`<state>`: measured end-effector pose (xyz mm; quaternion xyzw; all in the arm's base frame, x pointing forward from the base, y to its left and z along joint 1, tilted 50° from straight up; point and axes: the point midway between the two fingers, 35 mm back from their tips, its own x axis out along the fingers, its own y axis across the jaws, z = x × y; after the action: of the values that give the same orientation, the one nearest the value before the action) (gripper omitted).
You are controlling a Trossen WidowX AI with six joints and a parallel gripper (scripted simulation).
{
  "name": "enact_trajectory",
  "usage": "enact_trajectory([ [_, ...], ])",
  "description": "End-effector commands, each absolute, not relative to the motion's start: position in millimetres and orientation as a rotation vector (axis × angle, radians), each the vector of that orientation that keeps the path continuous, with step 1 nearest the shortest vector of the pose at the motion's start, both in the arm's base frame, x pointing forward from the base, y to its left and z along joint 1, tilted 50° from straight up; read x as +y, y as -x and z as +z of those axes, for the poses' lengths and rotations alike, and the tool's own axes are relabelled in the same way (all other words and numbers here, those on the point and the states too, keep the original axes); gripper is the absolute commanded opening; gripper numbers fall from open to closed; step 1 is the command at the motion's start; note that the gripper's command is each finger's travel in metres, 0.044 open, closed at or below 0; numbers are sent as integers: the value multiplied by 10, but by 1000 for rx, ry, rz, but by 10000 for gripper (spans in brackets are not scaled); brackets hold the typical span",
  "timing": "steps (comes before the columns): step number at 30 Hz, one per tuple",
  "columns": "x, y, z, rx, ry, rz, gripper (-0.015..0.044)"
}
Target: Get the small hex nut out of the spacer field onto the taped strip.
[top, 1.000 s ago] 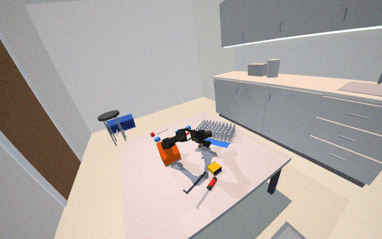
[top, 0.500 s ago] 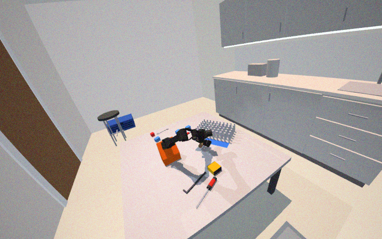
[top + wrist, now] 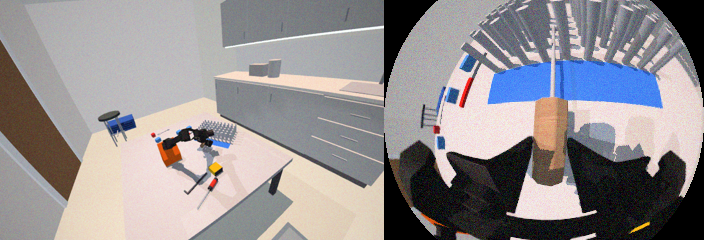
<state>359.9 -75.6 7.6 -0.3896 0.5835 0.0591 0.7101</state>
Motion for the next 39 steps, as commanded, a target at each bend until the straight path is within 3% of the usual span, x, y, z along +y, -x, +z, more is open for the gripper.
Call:
enact_trajectory([
  [1, -734, -3636, 52, 1294, 862, 131, 0],
  [39, -620, -3863, -39, 1291, 864, 131, 0],
])
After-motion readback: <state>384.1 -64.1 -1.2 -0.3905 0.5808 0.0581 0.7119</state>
